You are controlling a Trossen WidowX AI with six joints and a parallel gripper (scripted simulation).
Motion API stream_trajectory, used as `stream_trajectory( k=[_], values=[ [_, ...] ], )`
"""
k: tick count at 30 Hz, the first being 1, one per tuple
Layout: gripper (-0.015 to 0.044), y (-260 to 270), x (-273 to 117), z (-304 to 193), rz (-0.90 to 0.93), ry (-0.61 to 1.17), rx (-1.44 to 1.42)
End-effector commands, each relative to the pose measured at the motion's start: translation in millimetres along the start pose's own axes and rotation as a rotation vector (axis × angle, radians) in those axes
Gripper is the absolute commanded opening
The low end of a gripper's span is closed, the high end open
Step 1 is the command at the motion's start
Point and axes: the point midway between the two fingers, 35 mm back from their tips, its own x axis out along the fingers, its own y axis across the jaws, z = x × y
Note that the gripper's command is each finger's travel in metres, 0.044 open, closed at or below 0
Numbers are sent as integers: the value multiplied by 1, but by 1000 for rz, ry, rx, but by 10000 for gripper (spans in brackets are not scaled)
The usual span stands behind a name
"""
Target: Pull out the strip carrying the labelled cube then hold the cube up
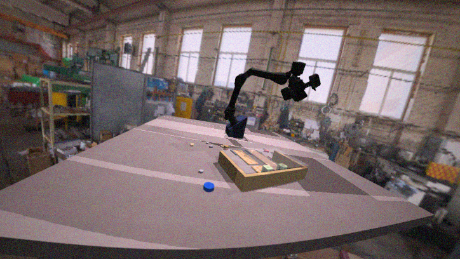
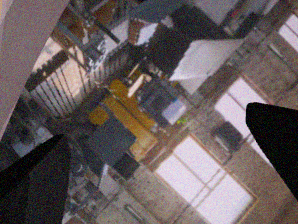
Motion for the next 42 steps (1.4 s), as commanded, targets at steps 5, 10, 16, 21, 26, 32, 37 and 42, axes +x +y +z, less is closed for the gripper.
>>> stream_trajectory(
  k=[5,10,16,21,26,32,37,42],
  values=[
    [400,32,5,-15,4,-28,320],
    [400,84,8,-29,26,-67,779],
    [400,154,4,-34,79,-103,1331],
    [400,192,-1,-30,118,-115,1621],
    [400,230,-8,-22,166,-120,1914],
    [400,275,-18,-8,232,-114,2256],
    [400,280,-20,-5,241,-112,2300],
    [400,280,-20,-5,241,-112,2300]
  ],
)
